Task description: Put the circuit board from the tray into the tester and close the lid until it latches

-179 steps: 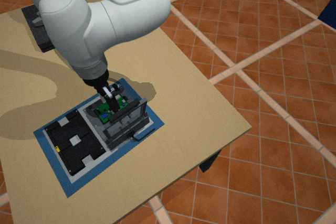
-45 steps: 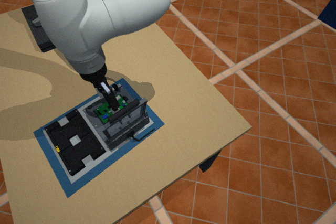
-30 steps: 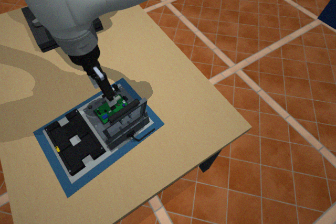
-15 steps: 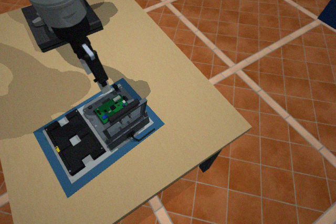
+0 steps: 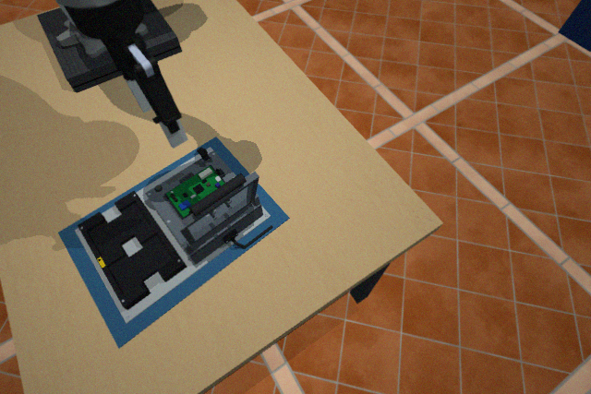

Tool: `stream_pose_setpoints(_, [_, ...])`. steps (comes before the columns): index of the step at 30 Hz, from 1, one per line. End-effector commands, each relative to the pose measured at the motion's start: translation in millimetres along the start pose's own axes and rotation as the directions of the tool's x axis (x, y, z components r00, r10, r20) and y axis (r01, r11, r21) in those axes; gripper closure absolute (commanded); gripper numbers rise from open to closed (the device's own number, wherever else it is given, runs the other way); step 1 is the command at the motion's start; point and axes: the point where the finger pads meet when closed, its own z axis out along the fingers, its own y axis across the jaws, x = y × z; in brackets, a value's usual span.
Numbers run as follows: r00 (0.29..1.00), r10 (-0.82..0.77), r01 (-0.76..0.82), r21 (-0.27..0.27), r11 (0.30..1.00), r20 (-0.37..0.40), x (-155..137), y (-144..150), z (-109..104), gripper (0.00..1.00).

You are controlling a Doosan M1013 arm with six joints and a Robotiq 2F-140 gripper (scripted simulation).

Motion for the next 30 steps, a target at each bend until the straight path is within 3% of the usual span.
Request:
stream_pose_setpoints(1, [1.0,0.0,0.0,0.0,1.0,0.0,0.0,0.0,-8.1,0.42])
stream_pose_setpoints(13, [1.0,0.0,0.0,0.0,1.0,0.0,0.0,0.0,-12.7,0.42])
stream_pose_setpoints(14, [1.0,0.0,0.0,0.0,1.0,0.0,0.0,0.0,-12.7,0.7])
stream_pose_setpoints(30, [1.0,0.0,0.0,0.0,1.0,0.0,0.0,0.0,-12.7,0.7])
